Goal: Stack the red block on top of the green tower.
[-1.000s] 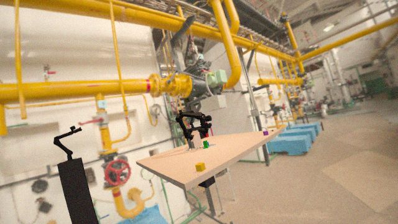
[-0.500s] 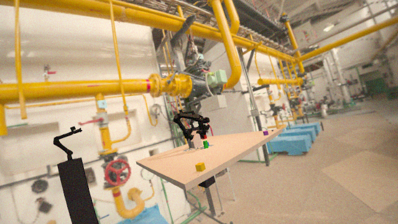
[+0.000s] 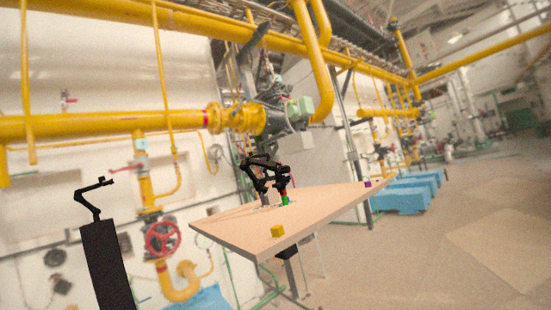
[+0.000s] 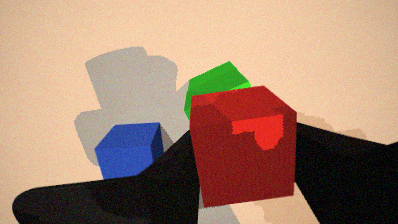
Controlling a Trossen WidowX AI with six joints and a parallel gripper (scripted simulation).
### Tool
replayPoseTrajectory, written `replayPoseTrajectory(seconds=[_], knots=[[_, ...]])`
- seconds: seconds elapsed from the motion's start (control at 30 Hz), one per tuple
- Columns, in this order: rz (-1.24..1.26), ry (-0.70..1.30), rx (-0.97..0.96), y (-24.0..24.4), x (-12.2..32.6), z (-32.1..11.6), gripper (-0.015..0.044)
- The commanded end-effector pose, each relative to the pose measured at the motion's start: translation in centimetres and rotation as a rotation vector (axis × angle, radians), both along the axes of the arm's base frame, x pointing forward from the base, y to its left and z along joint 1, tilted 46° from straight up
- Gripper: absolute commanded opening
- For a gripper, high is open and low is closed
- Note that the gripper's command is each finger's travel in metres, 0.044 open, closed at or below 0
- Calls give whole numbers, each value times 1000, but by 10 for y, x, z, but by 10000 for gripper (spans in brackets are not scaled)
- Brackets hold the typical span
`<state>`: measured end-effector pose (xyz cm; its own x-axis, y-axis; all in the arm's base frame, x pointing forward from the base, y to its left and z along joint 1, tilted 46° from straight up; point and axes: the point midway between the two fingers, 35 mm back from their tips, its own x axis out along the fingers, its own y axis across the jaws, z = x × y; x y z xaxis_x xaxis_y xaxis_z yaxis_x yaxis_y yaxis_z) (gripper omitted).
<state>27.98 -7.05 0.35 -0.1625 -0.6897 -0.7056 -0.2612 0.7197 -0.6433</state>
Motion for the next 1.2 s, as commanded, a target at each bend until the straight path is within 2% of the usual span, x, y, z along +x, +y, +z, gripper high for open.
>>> replayPoseTrajectory(seconds=[0.0,0.83,1.17], knots=[[3,5,-3,-1,0,-1,0],[4,5,-3,0,0,0,0],[1,0,0,-1,0,-1,262]])
